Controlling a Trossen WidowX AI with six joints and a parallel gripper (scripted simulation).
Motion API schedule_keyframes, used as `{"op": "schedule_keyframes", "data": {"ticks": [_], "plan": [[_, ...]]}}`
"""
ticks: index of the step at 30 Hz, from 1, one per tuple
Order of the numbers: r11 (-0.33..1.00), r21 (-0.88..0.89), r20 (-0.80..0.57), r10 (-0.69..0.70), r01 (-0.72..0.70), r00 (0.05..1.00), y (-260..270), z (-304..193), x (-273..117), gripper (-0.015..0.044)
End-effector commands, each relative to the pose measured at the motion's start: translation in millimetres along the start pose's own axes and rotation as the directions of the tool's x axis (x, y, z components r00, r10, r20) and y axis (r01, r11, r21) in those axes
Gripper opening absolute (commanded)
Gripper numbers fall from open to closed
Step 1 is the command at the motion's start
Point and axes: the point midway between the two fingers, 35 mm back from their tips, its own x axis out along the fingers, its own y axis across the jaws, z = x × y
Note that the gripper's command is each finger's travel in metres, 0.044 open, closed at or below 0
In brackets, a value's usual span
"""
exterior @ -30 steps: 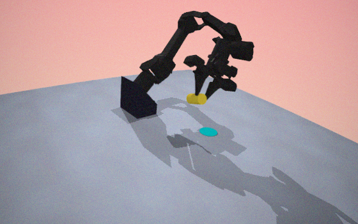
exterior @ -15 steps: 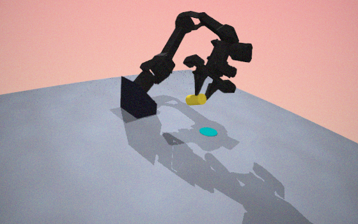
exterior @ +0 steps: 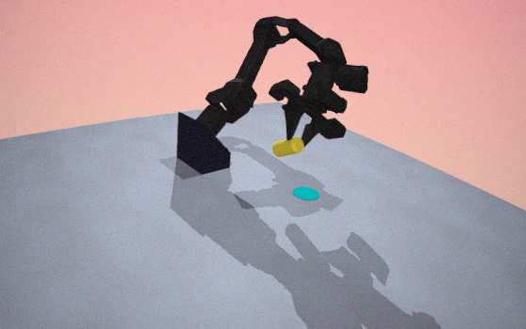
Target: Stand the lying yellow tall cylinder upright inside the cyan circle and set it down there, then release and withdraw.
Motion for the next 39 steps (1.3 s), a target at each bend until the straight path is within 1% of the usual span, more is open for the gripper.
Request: {"op": "schedule_keyframes", "data": {"ticks": [1, 39], "plan": [[1.000, 0.010, 0.033, -0.008, 0.007, 0.999, -1.3, -0.8, -0.5, 0.0105], [0.997, 0.068, 0.273, -0.037, 0.019, 0.961, 1.0, 3.0, -4.0, 0.0105]]}}
